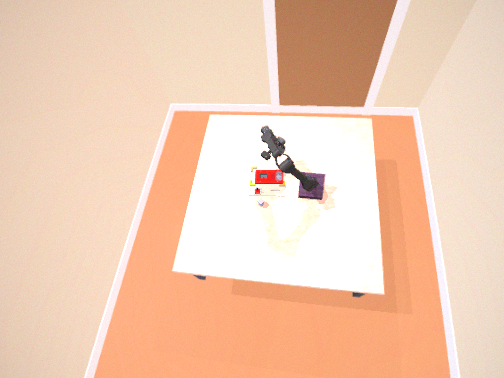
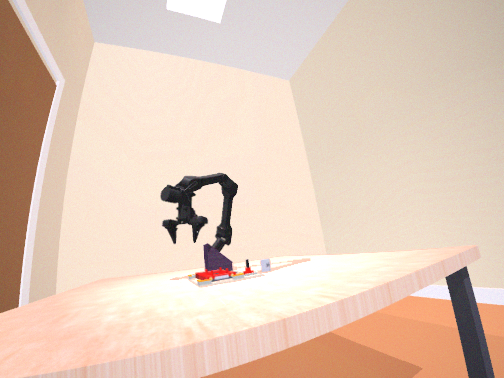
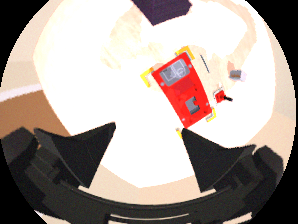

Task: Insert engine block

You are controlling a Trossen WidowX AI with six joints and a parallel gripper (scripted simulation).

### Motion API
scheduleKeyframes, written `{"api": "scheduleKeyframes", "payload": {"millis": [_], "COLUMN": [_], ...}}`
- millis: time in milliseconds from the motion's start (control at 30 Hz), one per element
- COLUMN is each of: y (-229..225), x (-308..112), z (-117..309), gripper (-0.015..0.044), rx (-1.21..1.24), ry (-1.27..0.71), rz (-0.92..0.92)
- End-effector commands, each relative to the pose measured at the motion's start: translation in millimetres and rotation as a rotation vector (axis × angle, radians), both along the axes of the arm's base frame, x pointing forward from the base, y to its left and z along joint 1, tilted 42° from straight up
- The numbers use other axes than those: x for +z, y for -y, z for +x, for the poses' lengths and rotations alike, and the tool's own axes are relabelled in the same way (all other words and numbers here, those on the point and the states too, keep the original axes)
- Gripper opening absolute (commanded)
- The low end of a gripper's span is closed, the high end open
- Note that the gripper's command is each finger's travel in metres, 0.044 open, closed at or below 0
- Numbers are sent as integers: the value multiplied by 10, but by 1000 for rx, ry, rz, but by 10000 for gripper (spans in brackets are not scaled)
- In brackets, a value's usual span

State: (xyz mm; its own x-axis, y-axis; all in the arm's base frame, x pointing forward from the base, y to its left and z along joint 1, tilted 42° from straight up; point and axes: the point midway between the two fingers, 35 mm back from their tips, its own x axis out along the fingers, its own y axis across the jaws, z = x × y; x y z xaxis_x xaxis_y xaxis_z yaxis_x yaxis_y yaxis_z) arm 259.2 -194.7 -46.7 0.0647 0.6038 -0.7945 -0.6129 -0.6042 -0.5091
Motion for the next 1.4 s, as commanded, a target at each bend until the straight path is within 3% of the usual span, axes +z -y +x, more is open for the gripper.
{"api": "scheduleKeyframes", "payload": {"millis": [0,200,1367], "y": [-4,-17,-371], "x": [49,64,421], "z": [1,18,353], "gripper": [440,440,440], "rx": [-14,26,975], "ry": [-9,23,763], "rz": [56,51,-58]}}
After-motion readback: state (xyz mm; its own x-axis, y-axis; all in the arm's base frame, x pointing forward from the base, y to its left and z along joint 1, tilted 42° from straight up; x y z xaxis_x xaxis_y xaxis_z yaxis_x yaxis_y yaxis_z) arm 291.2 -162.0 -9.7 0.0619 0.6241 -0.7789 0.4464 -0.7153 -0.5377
